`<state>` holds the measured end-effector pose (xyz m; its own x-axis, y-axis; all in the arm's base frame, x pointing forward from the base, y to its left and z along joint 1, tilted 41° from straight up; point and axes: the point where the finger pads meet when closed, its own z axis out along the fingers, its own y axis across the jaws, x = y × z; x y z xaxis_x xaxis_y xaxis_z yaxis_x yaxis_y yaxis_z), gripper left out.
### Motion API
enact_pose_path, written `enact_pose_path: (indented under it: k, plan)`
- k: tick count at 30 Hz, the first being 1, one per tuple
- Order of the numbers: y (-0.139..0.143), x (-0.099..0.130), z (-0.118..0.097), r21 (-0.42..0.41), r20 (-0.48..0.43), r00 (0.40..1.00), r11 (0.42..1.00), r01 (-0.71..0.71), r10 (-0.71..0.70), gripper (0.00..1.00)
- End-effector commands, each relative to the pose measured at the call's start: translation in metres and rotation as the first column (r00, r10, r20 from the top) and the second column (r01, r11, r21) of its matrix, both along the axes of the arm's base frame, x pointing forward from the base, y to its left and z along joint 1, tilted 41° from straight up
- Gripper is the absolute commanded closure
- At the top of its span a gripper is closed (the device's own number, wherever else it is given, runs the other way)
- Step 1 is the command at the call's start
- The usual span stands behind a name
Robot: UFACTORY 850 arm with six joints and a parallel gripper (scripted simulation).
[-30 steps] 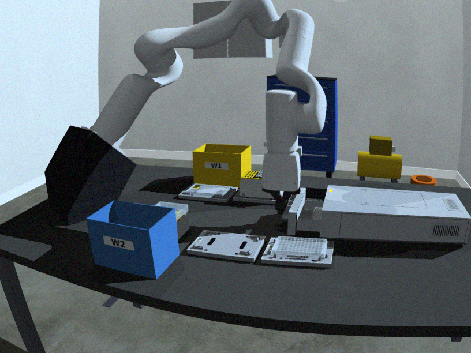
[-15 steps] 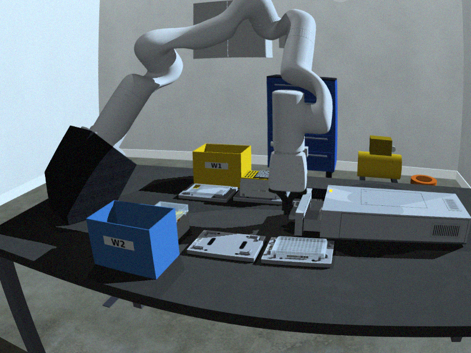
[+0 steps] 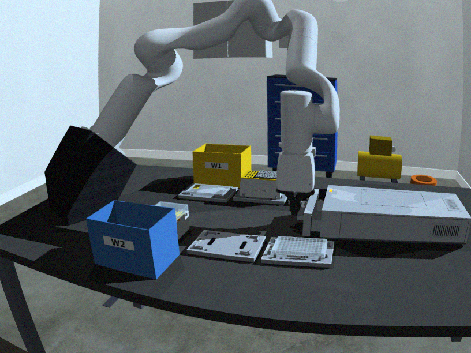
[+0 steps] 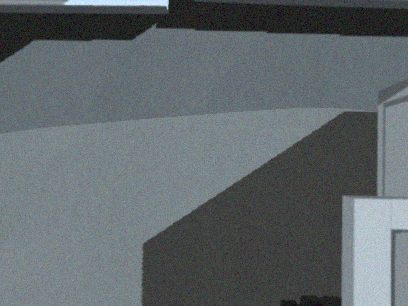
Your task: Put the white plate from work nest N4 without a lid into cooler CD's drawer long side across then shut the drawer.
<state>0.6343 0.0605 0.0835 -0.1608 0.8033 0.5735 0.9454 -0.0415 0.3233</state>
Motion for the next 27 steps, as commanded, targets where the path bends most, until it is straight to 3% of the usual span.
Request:
enact_pose_path:
  k: [1,21,27]
  plan:
    - [-0.001,0.008,0.003,0.0,0.001,1.0,1.0,0.001,-0.001,1.0]
    - [-0.002,0.031,0.011,0.0,0.001,1.0,1.0,0.001,-0.001,1.0]
    - [-0.002,0.02,0.008,0.0,0.001,1.0,1.0,0.001,-0.001,1.0]
